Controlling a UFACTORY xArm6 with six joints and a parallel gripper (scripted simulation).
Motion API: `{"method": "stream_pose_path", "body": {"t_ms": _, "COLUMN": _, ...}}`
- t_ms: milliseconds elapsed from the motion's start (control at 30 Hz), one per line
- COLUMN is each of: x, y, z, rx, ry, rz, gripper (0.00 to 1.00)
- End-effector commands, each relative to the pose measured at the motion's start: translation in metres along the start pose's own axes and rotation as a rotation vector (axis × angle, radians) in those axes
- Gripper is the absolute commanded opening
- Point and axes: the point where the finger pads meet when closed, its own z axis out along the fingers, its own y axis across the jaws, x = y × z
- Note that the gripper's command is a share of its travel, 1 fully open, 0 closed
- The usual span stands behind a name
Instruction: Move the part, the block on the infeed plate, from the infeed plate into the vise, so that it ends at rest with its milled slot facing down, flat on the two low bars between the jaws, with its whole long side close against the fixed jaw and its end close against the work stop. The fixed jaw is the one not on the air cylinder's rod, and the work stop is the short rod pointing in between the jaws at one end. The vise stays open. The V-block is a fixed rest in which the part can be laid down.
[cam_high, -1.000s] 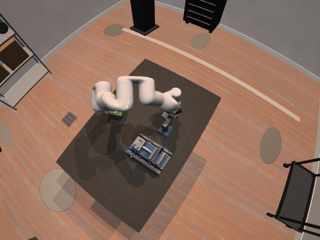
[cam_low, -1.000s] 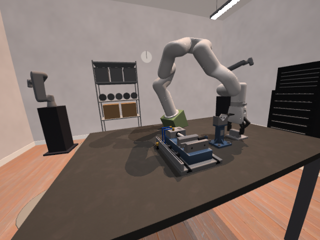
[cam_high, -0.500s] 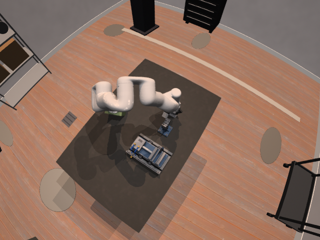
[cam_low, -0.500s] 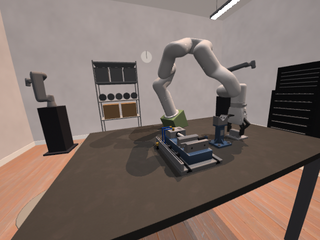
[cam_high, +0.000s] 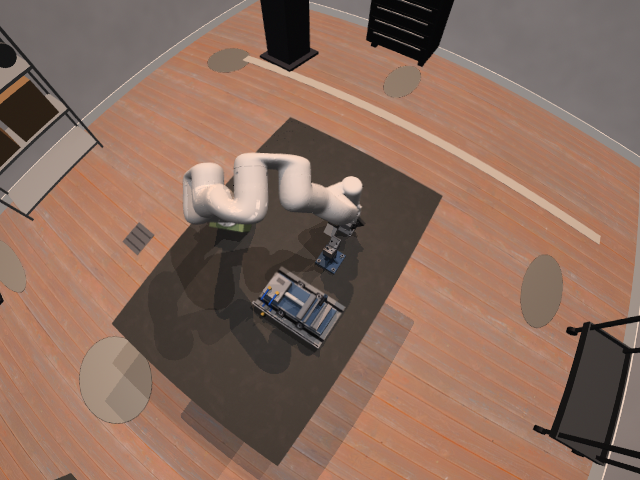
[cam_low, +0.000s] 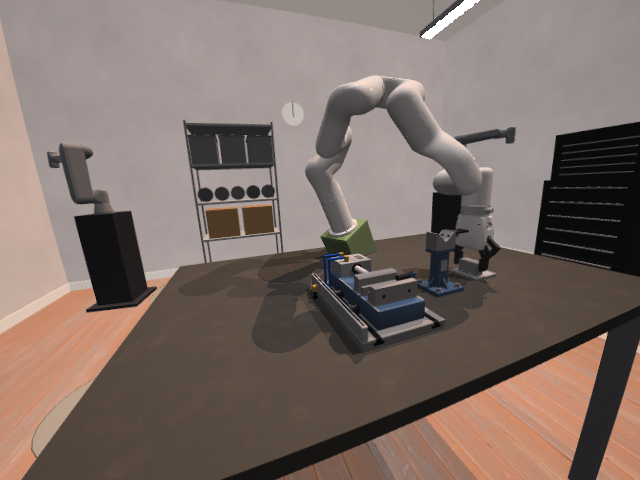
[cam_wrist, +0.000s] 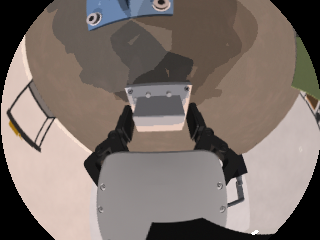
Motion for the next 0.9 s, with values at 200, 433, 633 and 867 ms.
{"method": "stream_pose_path", "body": {"t_ms": 200, "x": -0.0008, "y": -0.0014, "z": -0.0015, "rx": 0.003, "ry": -0.002, "rz": 0.001, "gripper": 0.0}}
{"method": "stream_pose_path", "body": {"t_ms": 433, "x": -0.0008, "y": -0.0014, "z": -0.0015, "rx": 0.003, "ry": -0.002, "rz": 0.001, "gripper": 0.0}}
{"method": "stream_pose_path", "body": {"t_ms": 633, "x": -0.0008, "y": -0.0014, "z": -0.0015, "rx": 0.003, "ry": -0.002, "rz": 0.001, "gripper": 0.0}}
{"method": "stream_pose_path", "body": {"t_ms": 867, "x": -0.0008, "y": -0.0014, "z": -0.0015, "rx": 0.003, "ry": -0.002, "rz": 0.001, "gripper": 0.0}}
